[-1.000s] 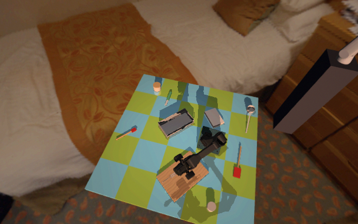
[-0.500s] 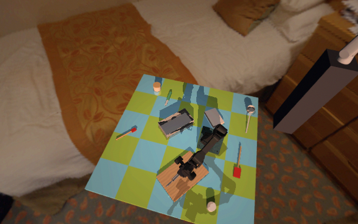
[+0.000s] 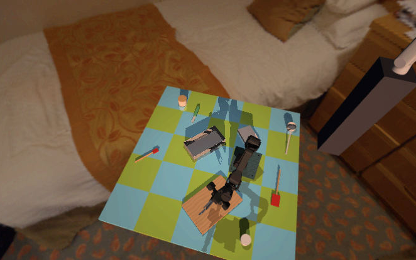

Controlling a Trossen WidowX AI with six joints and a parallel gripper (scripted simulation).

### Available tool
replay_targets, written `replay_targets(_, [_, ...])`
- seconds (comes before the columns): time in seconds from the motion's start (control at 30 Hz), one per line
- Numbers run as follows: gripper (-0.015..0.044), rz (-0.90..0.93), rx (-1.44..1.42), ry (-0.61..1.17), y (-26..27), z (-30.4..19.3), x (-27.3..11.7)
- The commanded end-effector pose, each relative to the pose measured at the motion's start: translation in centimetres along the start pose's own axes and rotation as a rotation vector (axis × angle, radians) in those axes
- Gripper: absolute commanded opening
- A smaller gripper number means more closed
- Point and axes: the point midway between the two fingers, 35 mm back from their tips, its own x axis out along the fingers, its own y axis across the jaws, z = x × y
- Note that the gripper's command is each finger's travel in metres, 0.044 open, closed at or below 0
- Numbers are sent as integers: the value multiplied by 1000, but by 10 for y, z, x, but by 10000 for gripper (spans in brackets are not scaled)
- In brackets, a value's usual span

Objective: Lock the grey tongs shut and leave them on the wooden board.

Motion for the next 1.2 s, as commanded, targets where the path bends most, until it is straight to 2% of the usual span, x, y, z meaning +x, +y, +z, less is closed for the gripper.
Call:
replay_targets(0.0, [-150, -14, 42, -92, 0, 4, -7])
replay_targets(0.67, [-150, -67, 358, -400, -11, -15, -42])
replay_targets(1.17, [-150, -74, 413, -422, -15, -21, -47])
